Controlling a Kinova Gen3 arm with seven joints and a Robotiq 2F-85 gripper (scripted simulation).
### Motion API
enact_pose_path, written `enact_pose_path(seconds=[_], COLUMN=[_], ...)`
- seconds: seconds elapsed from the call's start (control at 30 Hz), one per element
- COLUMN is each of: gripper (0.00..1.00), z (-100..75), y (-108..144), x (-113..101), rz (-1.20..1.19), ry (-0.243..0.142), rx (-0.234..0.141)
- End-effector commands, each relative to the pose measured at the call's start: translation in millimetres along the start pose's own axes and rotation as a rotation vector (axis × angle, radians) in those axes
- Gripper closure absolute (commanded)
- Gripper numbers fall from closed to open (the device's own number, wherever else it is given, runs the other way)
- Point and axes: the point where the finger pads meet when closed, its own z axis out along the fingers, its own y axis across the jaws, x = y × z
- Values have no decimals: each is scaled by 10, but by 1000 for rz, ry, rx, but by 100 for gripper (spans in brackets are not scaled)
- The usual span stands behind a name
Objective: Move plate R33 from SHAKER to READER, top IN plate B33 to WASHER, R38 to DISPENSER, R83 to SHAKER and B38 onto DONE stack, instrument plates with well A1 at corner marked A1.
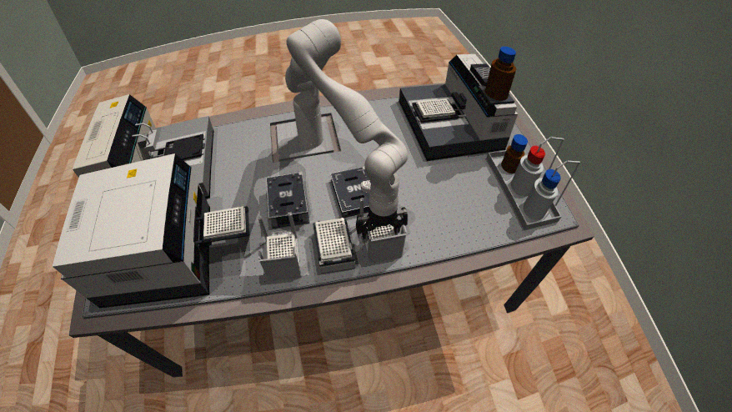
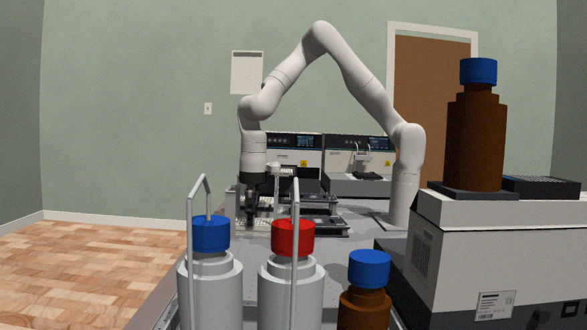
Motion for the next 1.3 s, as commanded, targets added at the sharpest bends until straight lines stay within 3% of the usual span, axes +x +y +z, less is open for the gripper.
enact_pose_path(seconds=[0.0,1.27], gripper=[6,6], z=[4,-34], y=[-6,-13], x=[1,12], rz=[-2,-6], ry=[-1,2], rx=[2,4])
